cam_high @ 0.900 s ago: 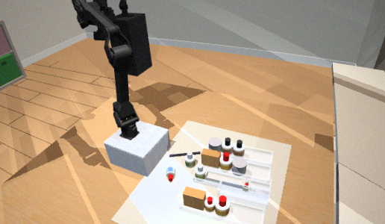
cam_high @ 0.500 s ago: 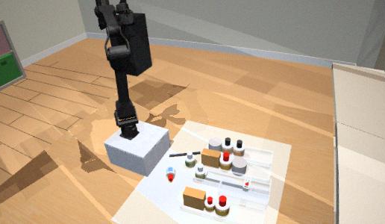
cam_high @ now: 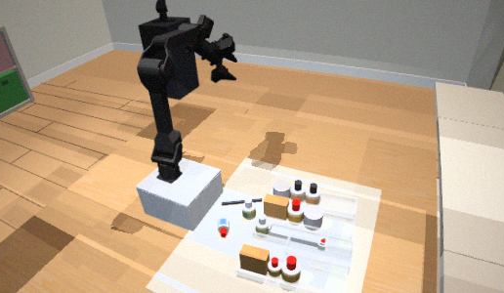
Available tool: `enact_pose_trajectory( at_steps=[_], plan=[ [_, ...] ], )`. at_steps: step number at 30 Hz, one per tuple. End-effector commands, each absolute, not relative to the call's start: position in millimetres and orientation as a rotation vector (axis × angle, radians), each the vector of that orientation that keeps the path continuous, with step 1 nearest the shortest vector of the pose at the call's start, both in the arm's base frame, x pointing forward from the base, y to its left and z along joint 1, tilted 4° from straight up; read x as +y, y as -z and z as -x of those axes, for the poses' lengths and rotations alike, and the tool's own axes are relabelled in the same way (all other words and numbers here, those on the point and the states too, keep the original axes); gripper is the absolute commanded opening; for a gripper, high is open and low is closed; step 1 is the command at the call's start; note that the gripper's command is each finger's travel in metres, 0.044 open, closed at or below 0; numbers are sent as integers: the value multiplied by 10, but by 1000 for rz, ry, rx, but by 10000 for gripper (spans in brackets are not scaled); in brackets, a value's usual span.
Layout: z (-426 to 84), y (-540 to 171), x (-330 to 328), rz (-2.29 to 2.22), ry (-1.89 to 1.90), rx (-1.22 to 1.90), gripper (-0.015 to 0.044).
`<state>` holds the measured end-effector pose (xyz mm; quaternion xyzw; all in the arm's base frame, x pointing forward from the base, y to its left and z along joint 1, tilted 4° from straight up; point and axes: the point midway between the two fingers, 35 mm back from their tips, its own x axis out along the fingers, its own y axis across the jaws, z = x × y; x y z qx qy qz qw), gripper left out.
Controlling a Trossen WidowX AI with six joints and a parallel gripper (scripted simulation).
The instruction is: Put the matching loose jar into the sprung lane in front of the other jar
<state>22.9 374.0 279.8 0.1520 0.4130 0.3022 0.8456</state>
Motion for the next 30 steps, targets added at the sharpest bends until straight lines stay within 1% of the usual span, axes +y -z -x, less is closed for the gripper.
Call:
enact_pose_trajectory(
  at_steps=[1, 9, 15, 22, 30],
  plan=[
    [-779, -2516, 3651, -213, -539, 875, 440],
    [-1882, -1901, 3077, -34, -318, 966, 440],
    [-2455, -1467, 2409, 48, -186, 1092, 440],
    [-2773, -1010, 1544, 87, -102, 1273, 440],
    [-2747, -567, 597, -5, -74, 1475, 440]
  ],
)
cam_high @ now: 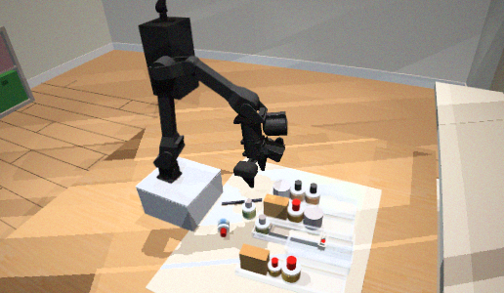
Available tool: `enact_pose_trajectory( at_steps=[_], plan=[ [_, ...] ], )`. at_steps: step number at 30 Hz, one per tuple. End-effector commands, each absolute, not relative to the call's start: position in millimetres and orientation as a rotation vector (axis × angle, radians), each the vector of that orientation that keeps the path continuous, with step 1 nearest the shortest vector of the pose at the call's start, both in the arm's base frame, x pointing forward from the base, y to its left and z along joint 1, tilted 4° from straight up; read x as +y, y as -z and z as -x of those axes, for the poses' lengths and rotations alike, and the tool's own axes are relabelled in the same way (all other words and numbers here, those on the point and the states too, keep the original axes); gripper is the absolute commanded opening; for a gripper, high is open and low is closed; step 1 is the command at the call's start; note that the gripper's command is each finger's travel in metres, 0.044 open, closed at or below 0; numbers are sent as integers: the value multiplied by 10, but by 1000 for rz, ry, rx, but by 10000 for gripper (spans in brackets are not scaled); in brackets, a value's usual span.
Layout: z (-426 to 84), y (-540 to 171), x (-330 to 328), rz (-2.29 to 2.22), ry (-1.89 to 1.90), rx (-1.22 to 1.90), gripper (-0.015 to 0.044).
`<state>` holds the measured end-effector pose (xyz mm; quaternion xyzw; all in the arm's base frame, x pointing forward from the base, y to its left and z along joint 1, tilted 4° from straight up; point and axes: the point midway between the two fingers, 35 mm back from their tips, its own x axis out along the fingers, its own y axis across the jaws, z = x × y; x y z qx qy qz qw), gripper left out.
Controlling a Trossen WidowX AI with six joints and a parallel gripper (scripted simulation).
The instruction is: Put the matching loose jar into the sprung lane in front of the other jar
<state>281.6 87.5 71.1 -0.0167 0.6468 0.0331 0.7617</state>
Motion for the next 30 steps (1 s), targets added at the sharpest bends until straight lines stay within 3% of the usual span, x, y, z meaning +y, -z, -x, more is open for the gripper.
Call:
enact_pose_trajectory(
  at_steps=[1, 30],
  plan=[
    [-2725, -530, 514, -21, -75, 1492, 440],
    [-2752, 137, 470, -35, -77, 1505, 440]
  ],
)
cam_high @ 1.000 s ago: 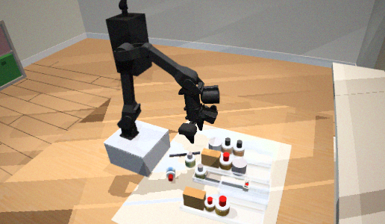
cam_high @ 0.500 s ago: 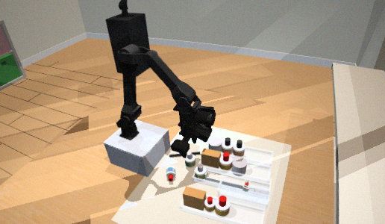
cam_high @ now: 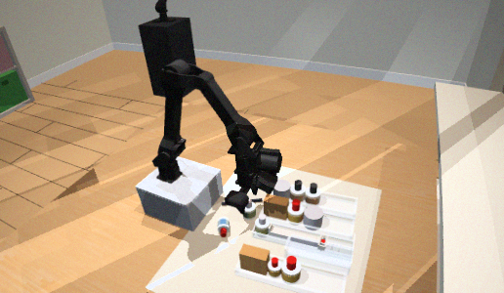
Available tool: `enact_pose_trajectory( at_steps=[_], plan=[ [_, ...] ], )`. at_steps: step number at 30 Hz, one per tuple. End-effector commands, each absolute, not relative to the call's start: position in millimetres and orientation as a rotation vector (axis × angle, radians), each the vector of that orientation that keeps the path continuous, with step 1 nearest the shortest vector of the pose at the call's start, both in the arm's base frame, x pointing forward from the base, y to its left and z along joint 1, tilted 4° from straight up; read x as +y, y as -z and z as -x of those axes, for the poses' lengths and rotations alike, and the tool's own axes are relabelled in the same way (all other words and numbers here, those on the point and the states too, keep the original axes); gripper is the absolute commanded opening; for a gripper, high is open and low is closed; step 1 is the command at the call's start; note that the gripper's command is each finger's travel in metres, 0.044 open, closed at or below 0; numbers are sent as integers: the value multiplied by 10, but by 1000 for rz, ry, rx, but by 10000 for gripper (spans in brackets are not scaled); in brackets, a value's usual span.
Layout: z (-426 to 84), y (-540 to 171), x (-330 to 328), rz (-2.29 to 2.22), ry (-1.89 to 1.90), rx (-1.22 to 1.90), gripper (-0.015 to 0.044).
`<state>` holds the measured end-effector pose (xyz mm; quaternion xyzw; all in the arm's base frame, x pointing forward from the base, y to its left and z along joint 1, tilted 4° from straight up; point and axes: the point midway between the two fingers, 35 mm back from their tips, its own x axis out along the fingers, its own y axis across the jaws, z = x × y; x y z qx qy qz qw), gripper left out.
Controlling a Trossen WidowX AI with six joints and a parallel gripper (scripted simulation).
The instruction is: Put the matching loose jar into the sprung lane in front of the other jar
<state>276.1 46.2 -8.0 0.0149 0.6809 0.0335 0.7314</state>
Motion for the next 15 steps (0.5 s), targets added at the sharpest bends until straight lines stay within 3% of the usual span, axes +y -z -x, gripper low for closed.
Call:
enact_pose_trajectory(
  at_steps=[1, 15],
  plan=[
    [-2753, 153, 471, -35, -77, 1505, 440],
    [-2759, 364, 486, -35, -77, 1505, 440]
  ],
)
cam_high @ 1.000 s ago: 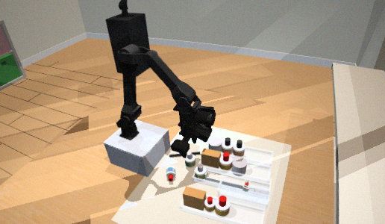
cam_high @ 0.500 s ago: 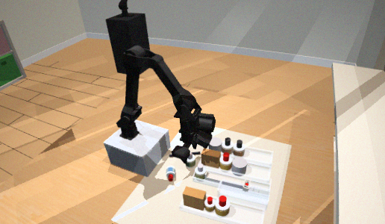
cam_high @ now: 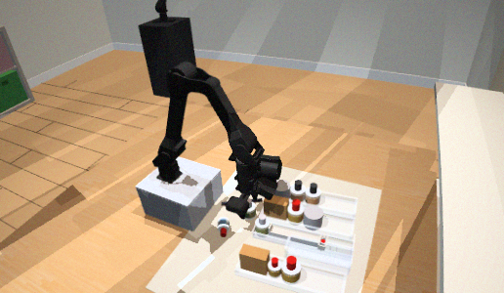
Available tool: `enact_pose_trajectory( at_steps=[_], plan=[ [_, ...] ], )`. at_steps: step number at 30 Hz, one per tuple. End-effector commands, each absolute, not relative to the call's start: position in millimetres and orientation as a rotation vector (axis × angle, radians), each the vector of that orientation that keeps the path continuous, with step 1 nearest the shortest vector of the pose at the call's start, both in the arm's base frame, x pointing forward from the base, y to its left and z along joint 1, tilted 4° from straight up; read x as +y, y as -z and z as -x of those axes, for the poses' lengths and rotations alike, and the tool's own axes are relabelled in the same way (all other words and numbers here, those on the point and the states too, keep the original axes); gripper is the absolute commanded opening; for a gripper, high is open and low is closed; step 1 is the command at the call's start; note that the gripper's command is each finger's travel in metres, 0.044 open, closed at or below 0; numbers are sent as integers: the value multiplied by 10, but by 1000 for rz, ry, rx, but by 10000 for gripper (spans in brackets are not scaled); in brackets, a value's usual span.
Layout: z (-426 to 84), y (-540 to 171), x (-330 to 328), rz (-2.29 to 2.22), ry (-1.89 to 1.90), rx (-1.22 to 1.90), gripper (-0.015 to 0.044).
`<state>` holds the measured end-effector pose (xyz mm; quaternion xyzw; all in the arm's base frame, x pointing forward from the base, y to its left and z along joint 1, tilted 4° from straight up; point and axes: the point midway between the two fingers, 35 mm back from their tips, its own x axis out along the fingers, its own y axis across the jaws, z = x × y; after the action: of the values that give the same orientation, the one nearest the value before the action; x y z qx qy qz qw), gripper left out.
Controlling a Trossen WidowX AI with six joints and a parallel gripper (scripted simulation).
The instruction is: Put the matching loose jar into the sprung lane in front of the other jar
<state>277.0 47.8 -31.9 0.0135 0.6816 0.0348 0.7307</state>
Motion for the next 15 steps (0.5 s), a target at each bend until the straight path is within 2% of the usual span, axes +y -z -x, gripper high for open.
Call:
enact_pose_trajectory(
  at_steps=[1, 10, 15],
  plan=[
    [-2759, 367, 486, -35, -77, 1505, 440],
    [-2759, 367, 486, -35, -77, 1505, 204],
    [-2759, 367, 486, -35, -77, 1505, 170]
  ],
)
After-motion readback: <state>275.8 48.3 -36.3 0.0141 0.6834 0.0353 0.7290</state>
